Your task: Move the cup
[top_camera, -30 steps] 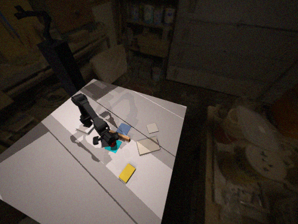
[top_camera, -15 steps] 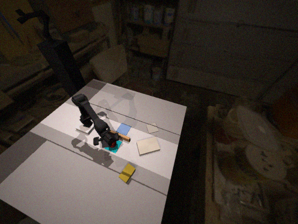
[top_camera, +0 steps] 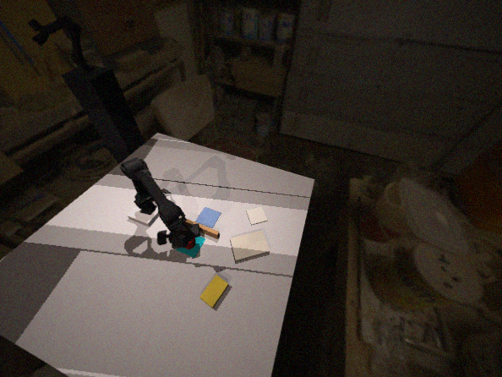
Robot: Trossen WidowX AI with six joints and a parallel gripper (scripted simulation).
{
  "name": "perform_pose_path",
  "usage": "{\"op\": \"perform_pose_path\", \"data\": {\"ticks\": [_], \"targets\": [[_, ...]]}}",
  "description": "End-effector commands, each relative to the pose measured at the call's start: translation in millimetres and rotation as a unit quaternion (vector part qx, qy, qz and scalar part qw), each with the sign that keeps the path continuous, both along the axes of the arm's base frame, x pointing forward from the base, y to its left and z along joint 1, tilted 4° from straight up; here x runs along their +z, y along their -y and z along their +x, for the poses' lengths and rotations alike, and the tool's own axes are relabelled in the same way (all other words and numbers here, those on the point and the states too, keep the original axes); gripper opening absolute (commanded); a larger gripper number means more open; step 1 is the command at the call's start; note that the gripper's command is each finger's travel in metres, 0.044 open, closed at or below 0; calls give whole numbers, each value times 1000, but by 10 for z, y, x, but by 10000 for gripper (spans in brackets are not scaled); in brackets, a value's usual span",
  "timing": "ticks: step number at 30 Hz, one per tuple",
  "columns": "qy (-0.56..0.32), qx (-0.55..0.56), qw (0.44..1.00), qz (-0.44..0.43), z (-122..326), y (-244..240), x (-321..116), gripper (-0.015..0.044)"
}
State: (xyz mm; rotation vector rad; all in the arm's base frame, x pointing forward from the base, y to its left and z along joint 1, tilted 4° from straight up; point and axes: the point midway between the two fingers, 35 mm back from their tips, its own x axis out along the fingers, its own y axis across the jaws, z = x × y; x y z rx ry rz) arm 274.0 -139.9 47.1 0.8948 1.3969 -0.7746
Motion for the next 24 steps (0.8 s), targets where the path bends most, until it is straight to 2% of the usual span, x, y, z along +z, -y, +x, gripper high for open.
{"op": "perform_pose_path", "data": {"ticks": [1,24], "targets": [[0,0,1000,0,-1,0,2,128],[0,-1,1000,0,1,25,281,128]]}}
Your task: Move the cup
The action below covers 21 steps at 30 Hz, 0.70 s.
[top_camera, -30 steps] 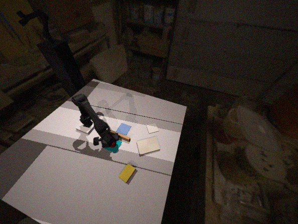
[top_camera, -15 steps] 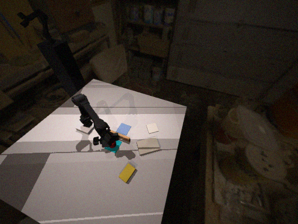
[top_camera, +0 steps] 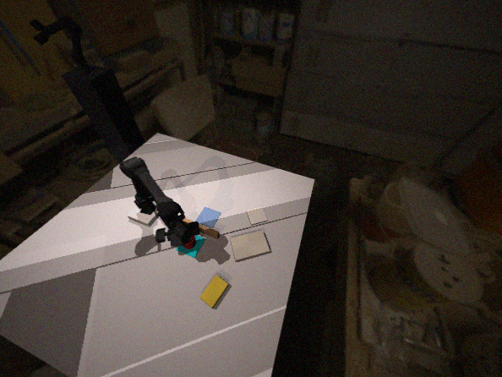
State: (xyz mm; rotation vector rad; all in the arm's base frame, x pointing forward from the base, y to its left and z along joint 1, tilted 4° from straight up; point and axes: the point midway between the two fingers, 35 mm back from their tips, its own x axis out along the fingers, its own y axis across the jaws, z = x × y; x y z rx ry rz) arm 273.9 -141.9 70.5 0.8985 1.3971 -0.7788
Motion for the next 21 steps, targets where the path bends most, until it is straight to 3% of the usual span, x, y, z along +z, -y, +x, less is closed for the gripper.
{"op": "perform_pose_path", "data": {"ticks": [1,18,21], "targets": [[1,1,1000,0,1,6,61,128],[1,1,1000,0,-10,18,271,128],[0,-1,1000,0,-8,16,234,206]]}}
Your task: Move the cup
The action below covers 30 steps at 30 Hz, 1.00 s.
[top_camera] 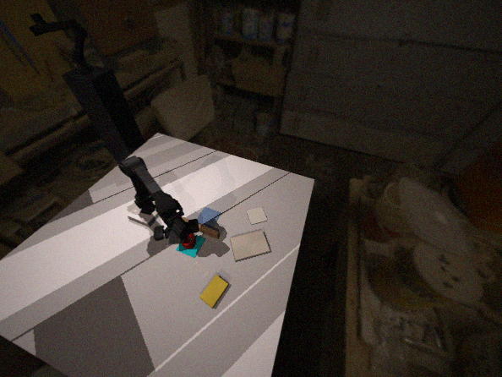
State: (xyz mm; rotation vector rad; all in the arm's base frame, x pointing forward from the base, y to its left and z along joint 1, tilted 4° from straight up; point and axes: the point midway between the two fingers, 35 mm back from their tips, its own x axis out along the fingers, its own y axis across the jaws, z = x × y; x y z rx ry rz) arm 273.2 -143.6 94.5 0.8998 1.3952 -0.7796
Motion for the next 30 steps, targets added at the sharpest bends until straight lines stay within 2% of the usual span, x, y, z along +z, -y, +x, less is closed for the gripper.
{"op": "perform_pose_path", "data": {"ticks": [1,9,30], "targets": [[0,0,1000,0,-1,0,-5,233],[0,0,1000,0,2,6,47,440],[0,2,1000,0,-1,53,632,440]]}}
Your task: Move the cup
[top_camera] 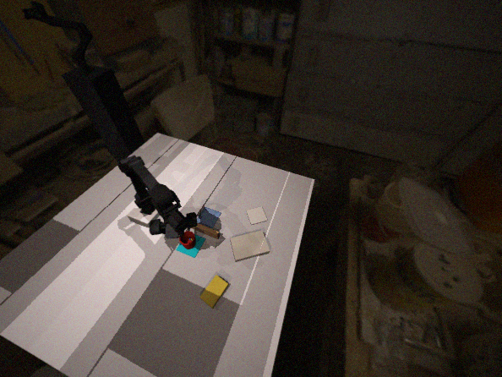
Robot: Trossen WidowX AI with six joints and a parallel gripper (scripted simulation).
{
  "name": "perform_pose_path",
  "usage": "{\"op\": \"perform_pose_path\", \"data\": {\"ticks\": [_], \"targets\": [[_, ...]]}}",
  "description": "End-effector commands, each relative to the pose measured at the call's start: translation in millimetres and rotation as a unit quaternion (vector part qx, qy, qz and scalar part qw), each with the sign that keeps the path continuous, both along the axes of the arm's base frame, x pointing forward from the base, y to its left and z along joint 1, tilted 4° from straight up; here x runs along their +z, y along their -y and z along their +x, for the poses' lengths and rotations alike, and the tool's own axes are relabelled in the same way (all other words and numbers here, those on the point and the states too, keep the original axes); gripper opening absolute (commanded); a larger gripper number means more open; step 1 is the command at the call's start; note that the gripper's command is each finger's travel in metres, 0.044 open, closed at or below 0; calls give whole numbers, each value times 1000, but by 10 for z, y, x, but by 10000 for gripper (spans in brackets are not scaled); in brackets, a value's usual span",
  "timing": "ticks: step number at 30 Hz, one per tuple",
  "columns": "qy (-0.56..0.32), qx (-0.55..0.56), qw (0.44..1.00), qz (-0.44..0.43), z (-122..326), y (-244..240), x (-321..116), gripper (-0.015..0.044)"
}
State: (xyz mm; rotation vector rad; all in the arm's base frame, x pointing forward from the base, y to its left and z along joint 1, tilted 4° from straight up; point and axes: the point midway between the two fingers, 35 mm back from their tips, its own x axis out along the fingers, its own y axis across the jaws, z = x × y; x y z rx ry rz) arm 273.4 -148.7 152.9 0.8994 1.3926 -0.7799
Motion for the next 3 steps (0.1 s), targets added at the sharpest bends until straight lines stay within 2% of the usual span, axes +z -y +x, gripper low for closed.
{"op": "perform_pose_path", "data": {"ticks": [1,3], "targets": [[0,0,1000,0,0,0,0,440],[0,0,1000,0,0,0,0,440]]}}
